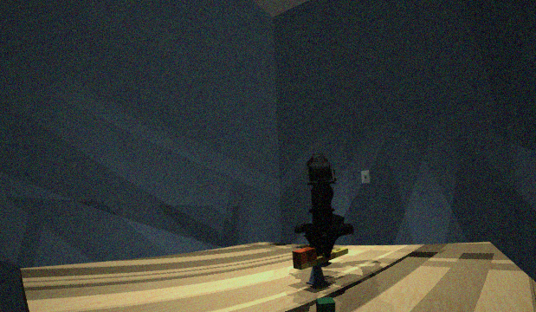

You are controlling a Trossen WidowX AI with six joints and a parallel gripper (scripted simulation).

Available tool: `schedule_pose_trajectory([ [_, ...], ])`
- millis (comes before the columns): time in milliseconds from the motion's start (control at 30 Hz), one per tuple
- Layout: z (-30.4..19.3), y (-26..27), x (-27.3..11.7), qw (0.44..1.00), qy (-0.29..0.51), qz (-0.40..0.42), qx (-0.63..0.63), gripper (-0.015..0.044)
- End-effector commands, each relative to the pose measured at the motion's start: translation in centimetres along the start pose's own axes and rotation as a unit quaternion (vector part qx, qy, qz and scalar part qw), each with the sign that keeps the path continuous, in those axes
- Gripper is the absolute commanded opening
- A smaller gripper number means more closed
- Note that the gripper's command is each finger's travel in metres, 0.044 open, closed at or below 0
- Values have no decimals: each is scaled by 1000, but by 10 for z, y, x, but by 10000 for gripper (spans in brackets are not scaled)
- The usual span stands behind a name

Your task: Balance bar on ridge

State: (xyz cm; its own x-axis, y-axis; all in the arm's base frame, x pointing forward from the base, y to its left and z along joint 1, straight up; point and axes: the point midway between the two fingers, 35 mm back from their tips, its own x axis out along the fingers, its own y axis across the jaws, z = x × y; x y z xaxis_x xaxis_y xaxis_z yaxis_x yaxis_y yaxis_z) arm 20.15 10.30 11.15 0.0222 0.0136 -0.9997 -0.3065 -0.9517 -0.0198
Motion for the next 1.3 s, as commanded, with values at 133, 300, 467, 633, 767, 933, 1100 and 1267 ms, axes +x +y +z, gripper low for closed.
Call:
schedule_pose_trajectory([
  [133, 0, 1, 1, 1000, 0, 1, -2, 0],
  [300, 0, 1, 2, 1000, 0, 1, -2, 0],
  [467, 0, 1, 2, 1000, 0, 1, -2, 0],
  [633, 0, 1, 2, 1000, 0, 1, -2, 0],
  [767, 0, 1, 3, 1000, 0, 1, -2, 0],
  [933, 0, 1, 3, 1000, 0, 1, -2, 0],
  [1100, 0, 1, 4, 1000, 0, 1, -2, 0],
  [1267, 0, 1, 4, 1000, 0, 1, -2, 0],
])
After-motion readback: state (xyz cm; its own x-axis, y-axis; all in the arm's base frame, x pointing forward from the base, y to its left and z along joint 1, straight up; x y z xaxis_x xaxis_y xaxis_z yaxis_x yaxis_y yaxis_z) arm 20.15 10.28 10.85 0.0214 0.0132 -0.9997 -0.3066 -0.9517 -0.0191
